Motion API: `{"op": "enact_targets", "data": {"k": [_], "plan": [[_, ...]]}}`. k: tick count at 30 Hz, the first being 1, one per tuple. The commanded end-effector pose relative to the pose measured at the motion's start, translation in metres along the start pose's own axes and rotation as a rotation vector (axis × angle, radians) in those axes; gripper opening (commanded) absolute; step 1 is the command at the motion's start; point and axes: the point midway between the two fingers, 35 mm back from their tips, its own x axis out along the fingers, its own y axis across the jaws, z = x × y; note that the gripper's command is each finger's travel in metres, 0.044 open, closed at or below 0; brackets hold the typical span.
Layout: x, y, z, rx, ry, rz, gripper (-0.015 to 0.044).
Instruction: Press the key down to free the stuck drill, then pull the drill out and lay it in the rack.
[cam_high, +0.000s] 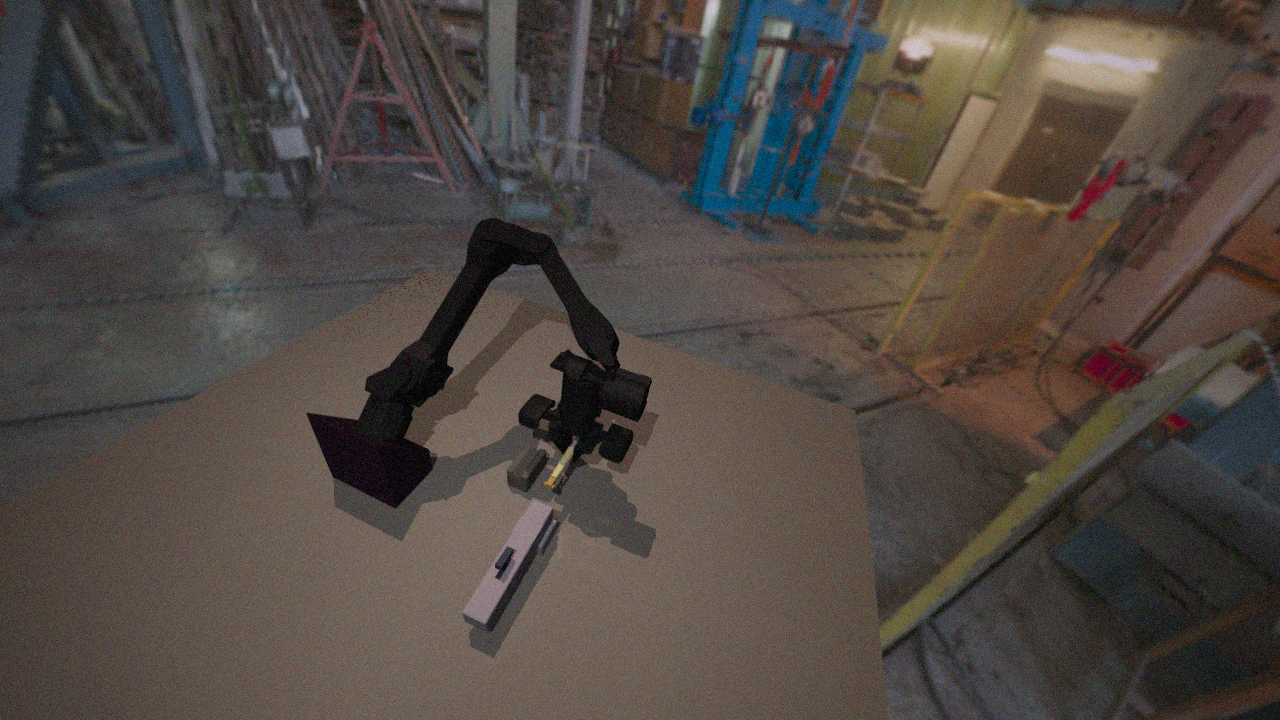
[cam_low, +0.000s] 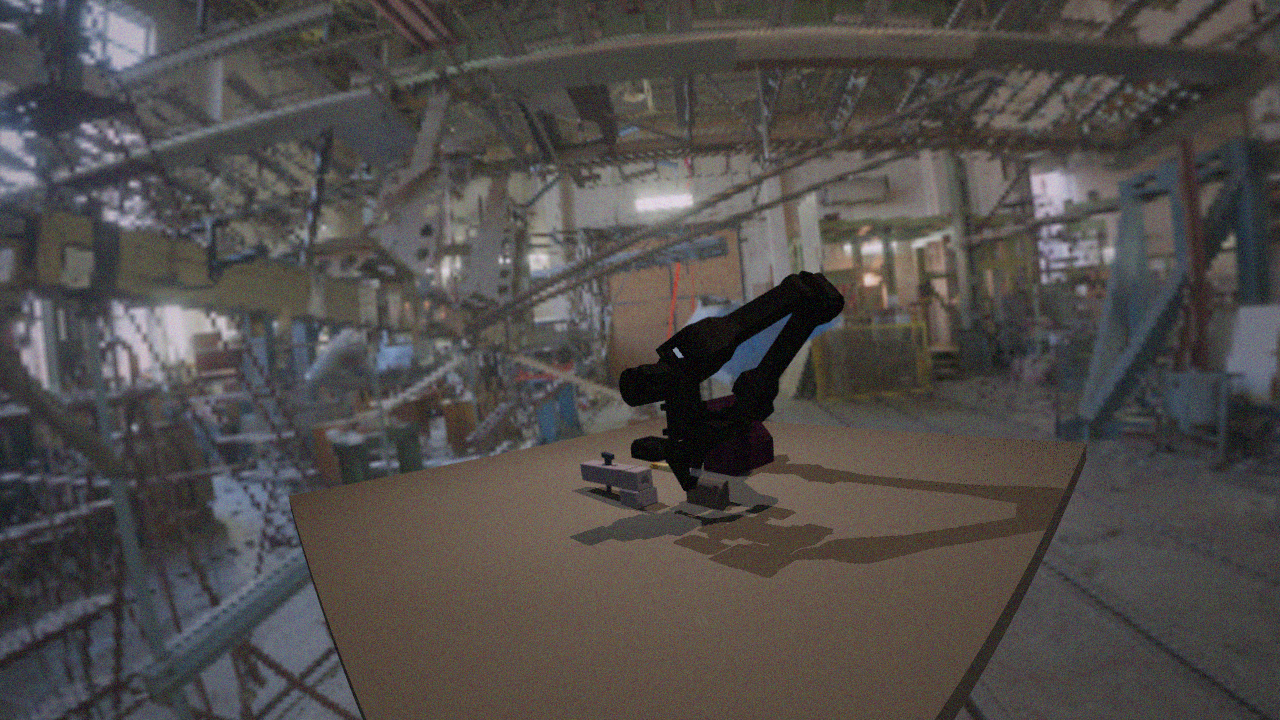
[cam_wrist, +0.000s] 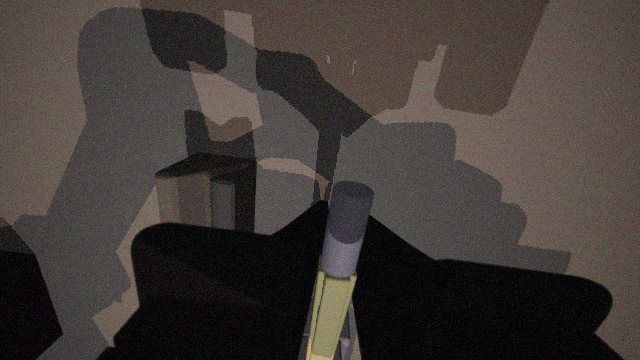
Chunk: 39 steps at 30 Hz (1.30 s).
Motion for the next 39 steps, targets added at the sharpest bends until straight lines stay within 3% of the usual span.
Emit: {"op": "enact_targets", "data": {"k": [1,39], "plan": [[-0.003,0.0,0.001,-0.006,-0.003,-0.003,0.0],[-0.014,0.015,0.003,-0.005,-0.002,-0.002,0.0]]}}
